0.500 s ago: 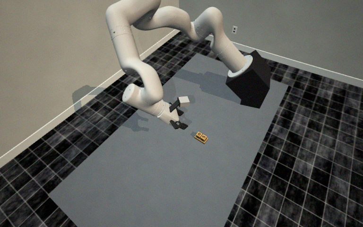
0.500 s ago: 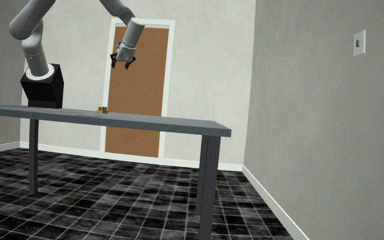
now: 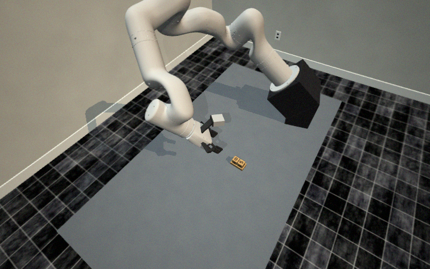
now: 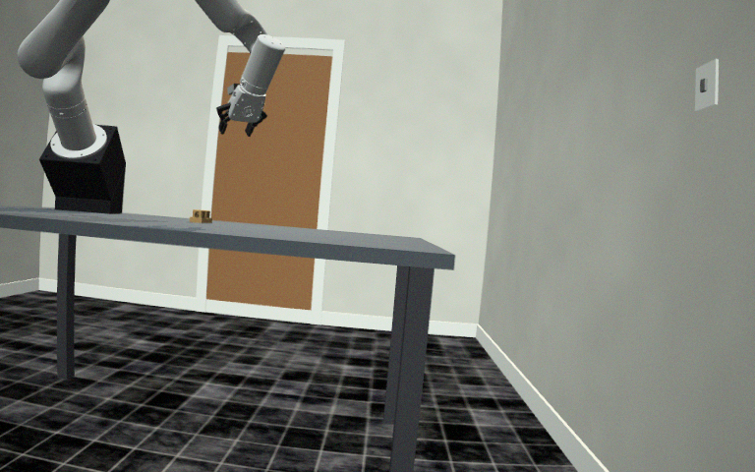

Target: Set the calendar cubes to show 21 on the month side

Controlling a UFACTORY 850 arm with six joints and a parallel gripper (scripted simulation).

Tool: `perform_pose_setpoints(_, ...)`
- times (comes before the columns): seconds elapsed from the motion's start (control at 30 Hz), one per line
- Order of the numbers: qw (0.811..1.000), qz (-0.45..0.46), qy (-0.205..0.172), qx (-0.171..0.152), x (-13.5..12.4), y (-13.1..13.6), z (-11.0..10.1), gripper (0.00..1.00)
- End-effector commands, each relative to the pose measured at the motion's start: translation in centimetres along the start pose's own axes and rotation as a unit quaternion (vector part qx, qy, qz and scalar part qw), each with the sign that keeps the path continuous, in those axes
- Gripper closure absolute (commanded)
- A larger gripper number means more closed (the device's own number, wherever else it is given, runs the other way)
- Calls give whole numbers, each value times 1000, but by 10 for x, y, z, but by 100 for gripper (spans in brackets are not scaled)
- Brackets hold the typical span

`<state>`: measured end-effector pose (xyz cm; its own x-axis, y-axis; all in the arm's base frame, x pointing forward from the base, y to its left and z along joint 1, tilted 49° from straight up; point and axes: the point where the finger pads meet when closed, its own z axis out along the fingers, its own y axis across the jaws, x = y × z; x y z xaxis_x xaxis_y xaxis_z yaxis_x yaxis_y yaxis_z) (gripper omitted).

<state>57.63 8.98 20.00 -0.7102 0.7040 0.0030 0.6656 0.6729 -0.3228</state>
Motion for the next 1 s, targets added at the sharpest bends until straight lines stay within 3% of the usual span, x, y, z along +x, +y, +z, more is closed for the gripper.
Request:
perform_pose_setpoints(0.0,1000,0,0,-1,0,0,-1,0)
perform_pose_setpoints(0.17,1000,-3,-8,8,-1,-3,5,0)
perform_pose_setpoints(0.5,983,-67,-129,114,-17,-38,79,0)
perform_pose_setpoints(0.6,982,-70,-133,117,-17,-39,81,0)
perform_pose_setpoints(0.67,967,-106,-180,144,-22,-48,105,0)
perform_pose_setpoints(0.73,967,-106,-180,144,-22,-48,105,0)
perform_pose_setpoints(0.77,960,-124,-200,154,-24,-51,115,0)
perform_pose_setpoints(0.83,959,-126,-203,155,-24,-51,116,0)
perform_pose_setpoints(0.97,940,-170,-244,169,-25,-54,137,0)
